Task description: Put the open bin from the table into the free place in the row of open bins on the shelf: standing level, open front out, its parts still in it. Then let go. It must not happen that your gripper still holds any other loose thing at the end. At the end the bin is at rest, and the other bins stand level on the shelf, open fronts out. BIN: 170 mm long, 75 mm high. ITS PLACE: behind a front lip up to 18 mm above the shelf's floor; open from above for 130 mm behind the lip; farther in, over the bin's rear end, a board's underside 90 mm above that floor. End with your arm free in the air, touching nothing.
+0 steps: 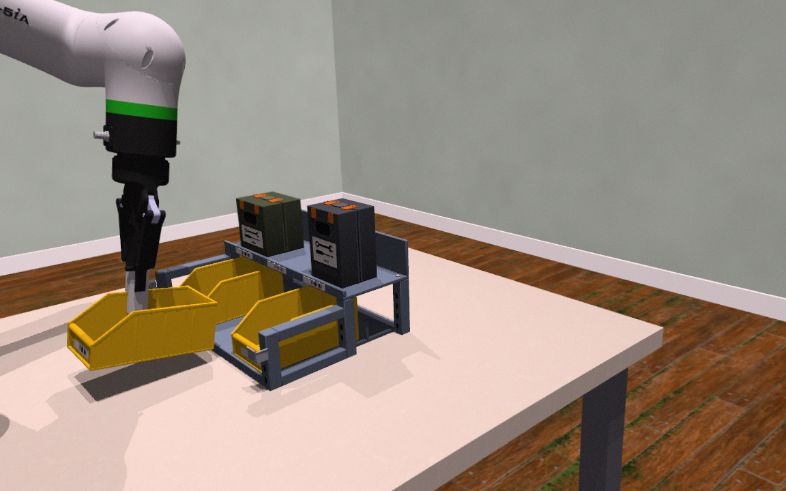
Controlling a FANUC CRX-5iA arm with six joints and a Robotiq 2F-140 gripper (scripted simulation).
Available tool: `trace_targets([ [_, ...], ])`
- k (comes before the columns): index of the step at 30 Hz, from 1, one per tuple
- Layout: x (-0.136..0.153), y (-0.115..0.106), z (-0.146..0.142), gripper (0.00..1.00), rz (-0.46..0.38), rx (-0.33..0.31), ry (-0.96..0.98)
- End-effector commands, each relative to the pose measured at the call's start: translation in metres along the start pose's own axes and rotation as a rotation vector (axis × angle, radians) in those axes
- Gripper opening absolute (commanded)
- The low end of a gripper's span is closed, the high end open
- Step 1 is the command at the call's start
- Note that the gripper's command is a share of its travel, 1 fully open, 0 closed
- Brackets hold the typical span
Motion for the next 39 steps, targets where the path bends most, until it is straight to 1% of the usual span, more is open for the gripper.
trace_targets([
  [1,-0.001,0.000,0.000,0.00,0.000,0.000,0.000],
  [16,-0.009,-0.002,-0.002,0.00,0.000,0.000,0.000],
  [39,-0.029,-0.005,-0.006,0.00,0.000,0.000,0.000],
])
Point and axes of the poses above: the point where the finger pads meet when closed, its own y axis out along the fingers, its own z axis across the jaws, x = y × z, the point moved 9 cm from there along -y, back along the fingers, and after that the axes turned 12 degrees about y, right-handed, at the moved point
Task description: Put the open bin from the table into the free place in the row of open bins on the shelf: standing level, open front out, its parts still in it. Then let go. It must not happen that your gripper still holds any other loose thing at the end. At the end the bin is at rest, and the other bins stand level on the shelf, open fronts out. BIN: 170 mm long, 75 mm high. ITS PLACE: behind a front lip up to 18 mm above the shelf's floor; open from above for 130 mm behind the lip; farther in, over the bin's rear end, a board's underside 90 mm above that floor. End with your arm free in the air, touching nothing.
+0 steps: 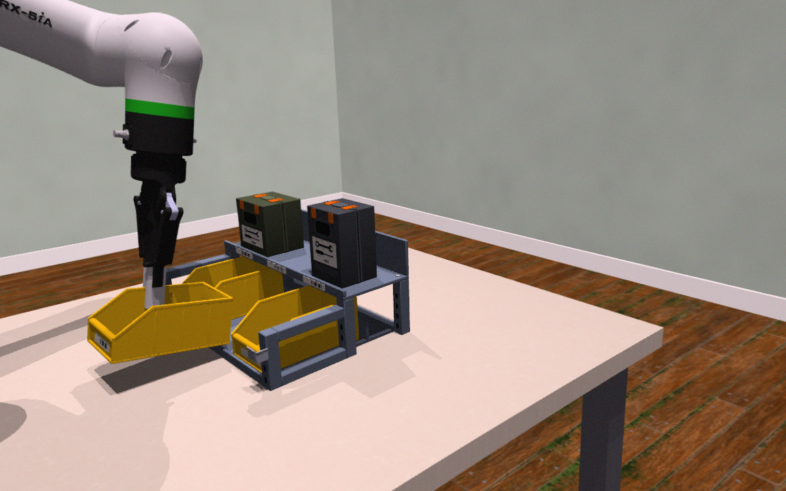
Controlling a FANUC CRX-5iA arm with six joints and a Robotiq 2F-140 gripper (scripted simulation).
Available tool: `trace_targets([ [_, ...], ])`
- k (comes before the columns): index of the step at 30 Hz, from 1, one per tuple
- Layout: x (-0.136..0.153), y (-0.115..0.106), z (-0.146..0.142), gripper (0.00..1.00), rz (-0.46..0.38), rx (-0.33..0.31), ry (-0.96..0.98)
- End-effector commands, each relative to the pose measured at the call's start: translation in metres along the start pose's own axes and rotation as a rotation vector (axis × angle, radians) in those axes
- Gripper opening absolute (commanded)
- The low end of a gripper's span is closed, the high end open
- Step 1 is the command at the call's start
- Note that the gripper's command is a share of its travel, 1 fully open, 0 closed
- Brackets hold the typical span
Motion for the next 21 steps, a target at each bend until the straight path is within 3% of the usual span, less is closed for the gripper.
trace_targets([
  [1,-0.005,-0.001,-0.001,0.00,0.000,0.000,0.000],
  [21,-0.027,-0.005,-0.006,0.00,0.000,0.000,0.000],
])
Point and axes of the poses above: the point where the finger pads meet when closed, its own y axis out along the fingers, its own z axis across the jaws, x = y × z, the point moved 9 cm from there along -y, back along the fingers, and after that the axes turned 12 degrees about y, right-handed, at the moved point
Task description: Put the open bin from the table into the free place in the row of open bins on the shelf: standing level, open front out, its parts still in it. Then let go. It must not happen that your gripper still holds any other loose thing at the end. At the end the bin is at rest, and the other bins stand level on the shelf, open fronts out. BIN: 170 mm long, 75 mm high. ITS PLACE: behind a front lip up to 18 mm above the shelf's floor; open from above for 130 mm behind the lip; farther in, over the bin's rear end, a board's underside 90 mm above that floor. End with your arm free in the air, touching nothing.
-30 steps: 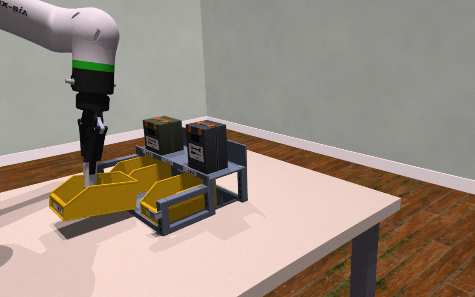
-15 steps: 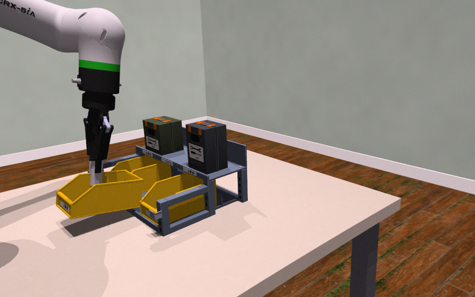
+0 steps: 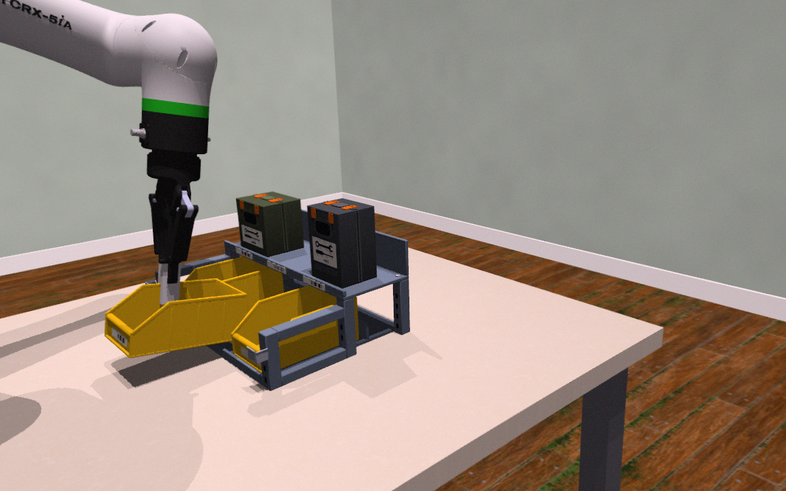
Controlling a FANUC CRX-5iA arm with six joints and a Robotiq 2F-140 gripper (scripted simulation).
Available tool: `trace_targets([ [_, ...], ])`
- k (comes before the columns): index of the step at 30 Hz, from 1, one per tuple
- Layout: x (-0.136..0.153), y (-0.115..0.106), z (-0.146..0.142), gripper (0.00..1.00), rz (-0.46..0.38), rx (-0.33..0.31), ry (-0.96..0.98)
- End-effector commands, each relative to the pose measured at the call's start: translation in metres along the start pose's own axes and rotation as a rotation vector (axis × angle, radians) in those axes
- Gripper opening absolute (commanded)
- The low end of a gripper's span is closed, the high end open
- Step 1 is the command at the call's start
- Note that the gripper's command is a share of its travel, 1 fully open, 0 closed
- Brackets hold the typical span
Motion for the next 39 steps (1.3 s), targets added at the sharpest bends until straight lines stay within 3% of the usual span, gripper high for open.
trace_targets([
  [1,-0.006,-0.001,-0.001,0.00,0.000,0.000,0.000],
  [39,-0.035,-0.007,-0.007,0.00,0.000,0.000,0.000],
])
Point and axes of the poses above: the point where the finger pads meet when closed, its own y axis out along the fingers, its own z axis across the jaws, x = y × z, the point moved 9 cm from there along -y, back along the fingers, and after that the axes turned 12 degrees about y, right-handed, at the moved point
